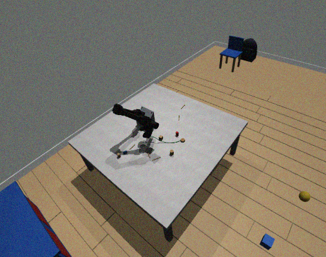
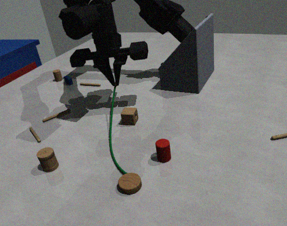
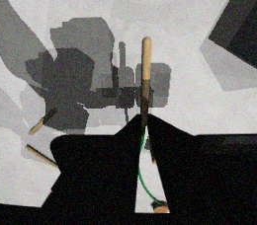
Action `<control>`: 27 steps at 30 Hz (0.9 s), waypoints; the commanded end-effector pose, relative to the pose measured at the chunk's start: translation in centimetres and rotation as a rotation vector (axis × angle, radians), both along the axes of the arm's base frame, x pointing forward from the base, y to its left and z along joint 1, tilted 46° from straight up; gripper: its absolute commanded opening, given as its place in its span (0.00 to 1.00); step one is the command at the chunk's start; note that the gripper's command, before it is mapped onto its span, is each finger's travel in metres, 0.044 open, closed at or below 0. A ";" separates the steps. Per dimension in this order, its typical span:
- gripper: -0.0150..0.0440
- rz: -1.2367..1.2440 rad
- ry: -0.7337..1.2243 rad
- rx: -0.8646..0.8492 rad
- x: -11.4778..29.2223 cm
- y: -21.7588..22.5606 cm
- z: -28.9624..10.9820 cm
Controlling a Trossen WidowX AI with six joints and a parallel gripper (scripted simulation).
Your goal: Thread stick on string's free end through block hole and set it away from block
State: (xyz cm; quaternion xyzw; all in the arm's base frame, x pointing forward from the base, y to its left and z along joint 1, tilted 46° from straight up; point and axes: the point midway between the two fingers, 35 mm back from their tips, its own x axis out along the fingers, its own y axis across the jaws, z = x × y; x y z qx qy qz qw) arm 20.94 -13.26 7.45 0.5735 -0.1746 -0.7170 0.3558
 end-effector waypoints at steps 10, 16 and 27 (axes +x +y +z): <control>0.25 0.333 0.357 0.064 0.8 0.5 0.3; 0.25 0.490 0.523 0.093 1.1 0.8 0.4; 0.25 0.781 0.825 0.151 1.6 1.2 0.6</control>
